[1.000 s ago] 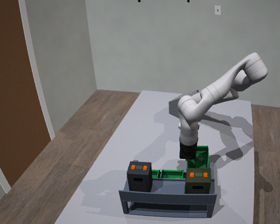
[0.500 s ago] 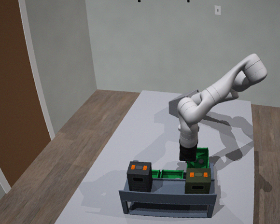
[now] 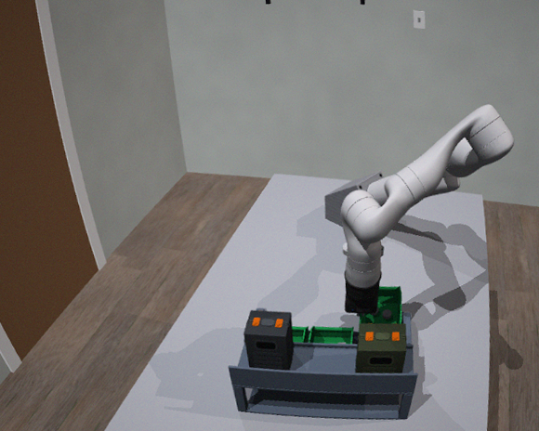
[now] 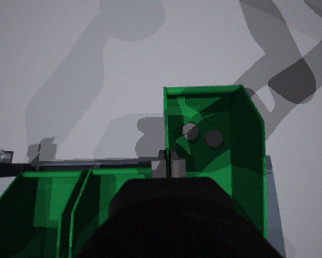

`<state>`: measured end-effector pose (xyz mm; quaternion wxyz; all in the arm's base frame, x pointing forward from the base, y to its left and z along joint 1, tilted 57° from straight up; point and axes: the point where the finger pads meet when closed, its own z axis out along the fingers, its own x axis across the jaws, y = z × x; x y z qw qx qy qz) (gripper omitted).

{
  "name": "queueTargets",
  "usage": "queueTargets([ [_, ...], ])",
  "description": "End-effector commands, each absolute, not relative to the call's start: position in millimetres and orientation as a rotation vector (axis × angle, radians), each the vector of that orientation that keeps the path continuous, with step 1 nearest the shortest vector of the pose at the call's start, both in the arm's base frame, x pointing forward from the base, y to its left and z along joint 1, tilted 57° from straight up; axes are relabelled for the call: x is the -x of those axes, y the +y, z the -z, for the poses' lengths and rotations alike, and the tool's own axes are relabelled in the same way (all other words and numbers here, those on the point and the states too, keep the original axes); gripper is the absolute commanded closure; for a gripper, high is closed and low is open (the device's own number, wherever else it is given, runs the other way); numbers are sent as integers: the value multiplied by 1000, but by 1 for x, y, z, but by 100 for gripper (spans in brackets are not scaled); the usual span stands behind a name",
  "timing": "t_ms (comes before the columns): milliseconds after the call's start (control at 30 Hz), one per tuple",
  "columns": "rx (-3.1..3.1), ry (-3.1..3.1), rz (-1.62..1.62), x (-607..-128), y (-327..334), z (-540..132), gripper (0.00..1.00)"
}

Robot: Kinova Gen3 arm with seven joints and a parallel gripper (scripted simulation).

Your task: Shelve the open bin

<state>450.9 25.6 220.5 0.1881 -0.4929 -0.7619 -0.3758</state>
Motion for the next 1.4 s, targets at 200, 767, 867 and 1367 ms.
queueTargets([
  [200,1388,-2145,1058,-455,25,-223,100],
  [767,1388,-2145,1058,-458,25,-225,100],
  [867,1388,-2145,1058,-458,25,-225,100],
  [1367,1388,-2145,1058,-459,25,-225,100],
])
